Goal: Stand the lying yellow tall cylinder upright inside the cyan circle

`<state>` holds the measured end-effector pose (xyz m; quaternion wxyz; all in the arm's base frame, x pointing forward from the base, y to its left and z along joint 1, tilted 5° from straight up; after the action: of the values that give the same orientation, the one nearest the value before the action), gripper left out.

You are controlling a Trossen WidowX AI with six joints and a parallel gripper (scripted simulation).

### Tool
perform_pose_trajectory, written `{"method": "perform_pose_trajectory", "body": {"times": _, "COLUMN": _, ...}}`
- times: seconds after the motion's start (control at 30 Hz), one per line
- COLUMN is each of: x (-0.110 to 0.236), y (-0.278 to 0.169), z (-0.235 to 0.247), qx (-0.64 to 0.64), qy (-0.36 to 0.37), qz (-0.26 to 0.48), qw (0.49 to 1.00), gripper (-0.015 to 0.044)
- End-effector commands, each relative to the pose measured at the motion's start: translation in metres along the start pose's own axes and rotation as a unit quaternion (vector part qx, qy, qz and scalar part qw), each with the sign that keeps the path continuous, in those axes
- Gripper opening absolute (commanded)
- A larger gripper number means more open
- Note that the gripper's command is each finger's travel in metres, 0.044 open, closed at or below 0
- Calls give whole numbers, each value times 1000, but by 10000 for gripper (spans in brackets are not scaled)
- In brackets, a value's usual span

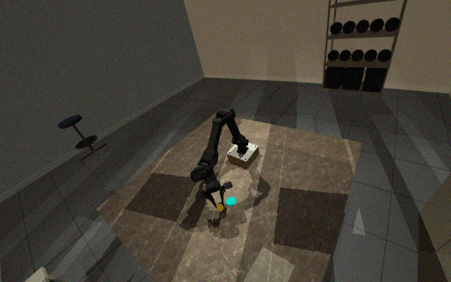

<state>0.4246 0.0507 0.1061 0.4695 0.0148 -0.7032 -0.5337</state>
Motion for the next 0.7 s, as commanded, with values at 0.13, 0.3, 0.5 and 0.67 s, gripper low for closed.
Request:
{"method": "perform_pose_trajectory", "body": {"times": 0.13, "x": 0, "y": -1, "z": -3, "qx": -6, "qy": 3, "qz": -29, "qw": 1000, "gripper": 105}}
{"method": "perform_pose_trajectory", "body": {"times": 0.3, "x": 1, "y": -2, "z": -4, "qx": -8, "qy": 4, "qz": -44, "qw": 999, "gripper": 105}}
{"method": "perform_pose_trajectory", "body": {"times": 0.5, "x": 2, "y": -2, "z": -5, "qx": -10, "qy": 6, "qz": -62, "qw": 998, "gripper": 105}}
{"method": "perform_pose_trajectory", "body": {"times": 0.67, "x": 3, "y": -3, "z": -6, "qx": -12, "qy": 7, "qz": -77, "qw": 997, "gripper": 105}}
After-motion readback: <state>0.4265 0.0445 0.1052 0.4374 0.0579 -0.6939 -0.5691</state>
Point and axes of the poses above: the point midway between the two fingers, 35 mm back from their tips, its own x axis back along the fingers, its own z axis across the jaws, y = z × x, the point moved 2 cm from there along x, back along the fingers, and after that the axes turned 2 degrees about x, right-handed, at the moved point
